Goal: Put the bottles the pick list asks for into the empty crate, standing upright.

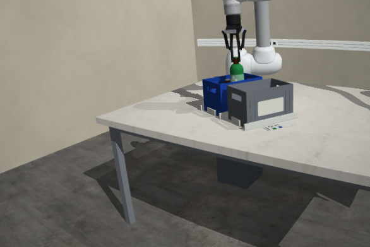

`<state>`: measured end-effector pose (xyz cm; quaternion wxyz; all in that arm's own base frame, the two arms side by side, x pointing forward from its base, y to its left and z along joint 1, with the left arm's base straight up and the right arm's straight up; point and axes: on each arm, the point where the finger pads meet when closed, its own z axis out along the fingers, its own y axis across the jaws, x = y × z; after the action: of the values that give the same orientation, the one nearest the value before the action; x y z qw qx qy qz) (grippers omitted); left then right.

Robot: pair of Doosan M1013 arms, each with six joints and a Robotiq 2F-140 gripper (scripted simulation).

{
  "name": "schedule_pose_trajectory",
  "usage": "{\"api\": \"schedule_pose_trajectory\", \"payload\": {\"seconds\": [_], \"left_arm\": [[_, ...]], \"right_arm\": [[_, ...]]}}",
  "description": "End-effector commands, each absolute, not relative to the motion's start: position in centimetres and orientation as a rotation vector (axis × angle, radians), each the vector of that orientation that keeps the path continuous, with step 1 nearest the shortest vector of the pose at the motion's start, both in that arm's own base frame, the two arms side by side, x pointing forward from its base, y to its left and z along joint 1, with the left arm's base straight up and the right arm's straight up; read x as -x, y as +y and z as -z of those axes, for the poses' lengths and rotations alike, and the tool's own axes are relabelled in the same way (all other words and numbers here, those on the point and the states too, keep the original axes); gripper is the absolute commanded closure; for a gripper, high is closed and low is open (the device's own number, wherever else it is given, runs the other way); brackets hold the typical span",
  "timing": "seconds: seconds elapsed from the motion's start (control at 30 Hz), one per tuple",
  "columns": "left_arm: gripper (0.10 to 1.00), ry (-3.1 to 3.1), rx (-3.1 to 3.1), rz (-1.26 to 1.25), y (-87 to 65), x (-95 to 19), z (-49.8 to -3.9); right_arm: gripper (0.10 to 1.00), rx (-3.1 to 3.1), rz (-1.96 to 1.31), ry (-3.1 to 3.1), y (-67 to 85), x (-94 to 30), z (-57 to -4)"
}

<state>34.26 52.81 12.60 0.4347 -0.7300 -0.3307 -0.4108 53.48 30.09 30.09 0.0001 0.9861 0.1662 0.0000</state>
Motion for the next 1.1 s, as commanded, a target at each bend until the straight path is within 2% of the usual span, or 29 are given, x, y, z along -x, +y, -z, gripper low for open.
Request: {"api": "schedule_pose_trajectory", "payload": {"seconds": [0.0, 1.07], "left_arm": [[0.098, -0.823, 1.816, 1.024, 52.8, -34.3, -12.7], [0.098, -0.823, 1.816, 1.024, 52.8, -34.3, -12.7]], "right_arm": [[0.999, -3.099, -0.002, 0.522, 30.1, -53.5, -30.7], [0.999, -3.099, -0.002, 0.522, 30.1, -53.5, -35.1]]}}
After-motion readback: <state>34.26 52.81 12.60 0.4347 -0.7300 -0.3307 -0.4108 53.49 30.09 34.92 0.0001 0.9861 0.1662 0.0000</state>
